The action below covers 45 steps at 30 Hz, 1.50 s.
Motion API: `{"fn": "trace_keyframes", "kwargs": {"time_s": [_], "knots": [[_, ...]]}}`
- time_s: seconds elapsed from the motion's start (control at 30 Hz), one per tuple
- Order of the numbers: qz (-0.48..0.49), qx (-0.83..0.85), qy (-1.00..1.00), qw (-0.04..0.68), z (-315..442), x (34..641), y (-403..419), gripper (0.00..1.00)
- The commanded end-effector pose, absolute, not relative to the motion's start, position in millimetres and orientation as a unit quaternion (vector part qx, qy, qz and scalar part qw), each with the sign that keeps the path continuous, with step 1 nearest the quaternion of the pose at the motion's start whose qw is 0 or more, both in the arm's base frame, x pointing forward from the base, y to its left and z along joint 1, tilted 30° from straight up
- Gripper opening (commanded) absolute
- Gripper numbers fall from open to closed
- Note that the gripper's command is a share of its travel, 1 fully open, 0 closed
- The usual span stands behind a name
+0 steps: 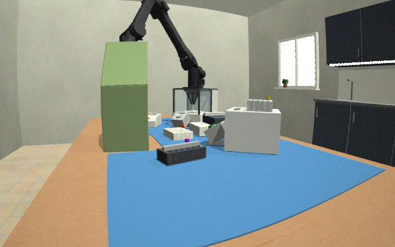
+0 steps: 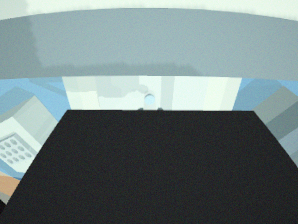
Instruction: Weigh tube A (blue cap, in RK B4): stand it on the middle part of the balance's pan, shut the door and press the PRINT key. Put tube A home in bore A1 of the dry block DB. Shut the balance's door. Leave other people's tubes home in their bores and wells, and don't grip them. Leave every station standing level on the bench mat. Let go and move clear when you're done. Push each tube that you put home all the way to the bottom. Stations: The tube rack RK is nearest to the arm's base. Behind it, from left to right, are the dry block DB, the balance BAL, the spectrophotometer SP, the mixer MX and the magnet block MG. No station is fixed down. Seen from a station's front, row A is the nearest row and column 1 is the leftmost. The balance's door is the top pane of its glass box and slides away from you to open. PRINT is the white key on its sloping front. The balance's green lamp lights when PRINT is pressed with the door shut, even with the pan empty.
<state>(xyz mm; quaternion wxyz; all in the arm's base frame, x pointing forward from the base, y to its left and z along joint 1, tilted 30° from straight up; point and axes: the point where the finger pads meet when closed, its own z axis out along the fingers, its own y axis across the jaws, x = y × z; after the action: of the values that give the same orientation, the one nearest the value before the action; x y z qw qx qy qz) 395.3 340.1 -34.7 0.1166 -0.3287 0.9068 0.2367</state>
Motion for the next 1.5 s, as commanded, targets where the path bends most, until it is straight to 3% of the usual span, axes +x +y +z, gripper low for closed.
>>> {"fn": "trace_keyframes", "kwargs": {"time_s": [0.0,1.47], "knots": [[0.235,-0.325,0.908,0.12,-30.0,400.8,335.5,0.09],[0.236,-0.326,0.908,0.116,-40.2,399.1,342.0,0.09]]}}
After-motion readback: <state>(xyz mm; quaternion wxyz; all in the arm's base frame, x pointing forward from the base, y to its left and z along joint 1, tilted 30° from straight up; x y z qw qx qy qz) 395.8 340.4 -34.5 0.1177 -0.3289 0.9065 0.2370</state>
